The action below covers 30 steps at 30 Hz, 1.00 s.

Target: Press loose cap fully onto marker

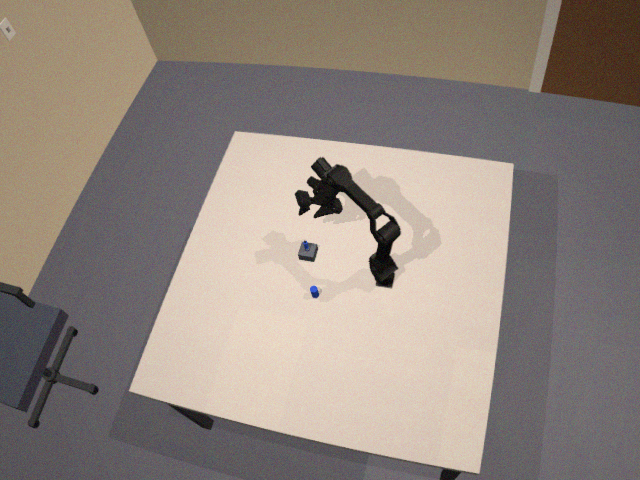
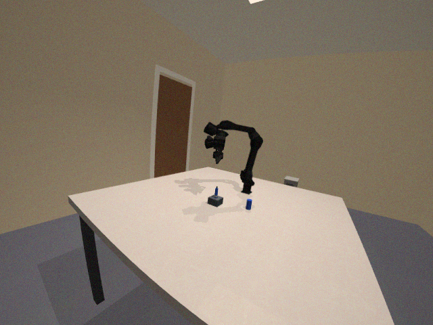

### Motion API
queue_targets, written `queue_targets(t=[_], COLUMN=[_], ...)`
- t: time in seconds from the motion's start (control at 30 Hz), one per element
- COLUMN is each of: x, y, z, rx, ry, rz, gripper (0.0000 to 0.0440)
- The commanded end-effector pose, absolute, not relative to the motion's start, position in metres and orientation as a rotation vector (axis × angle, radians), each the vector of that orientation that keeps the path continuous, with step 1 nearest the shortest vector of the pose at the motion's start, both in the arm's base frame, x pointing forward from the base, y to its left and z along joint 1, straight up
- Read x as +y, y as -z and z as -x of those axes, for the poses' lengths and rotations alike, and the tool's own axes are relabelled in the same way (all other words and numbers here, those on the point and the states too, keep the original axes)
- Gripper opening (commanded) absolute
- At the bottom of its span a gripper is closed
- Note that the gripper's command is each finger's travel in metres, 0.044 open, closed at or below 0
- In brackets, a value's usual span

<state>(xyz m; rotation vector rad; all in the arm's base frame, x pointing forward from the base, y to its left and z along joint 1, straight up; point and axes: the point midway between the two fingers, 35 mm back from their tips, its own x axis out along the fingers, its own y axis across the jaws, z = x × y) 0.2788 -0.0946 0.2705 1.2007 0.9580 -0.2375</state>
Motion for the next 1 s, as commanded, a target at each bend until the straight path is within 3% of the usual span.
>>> queue_targets(t=[0.0,0.97], x=[-0.090,-0.050], y=[-0.264,-0.224], z=[-0.285,-0.313], rx=[1.003,1.258], ry=[0.242,0.286], rz=[-1.176,-1.027], gripper=[0.0318,0.0321])
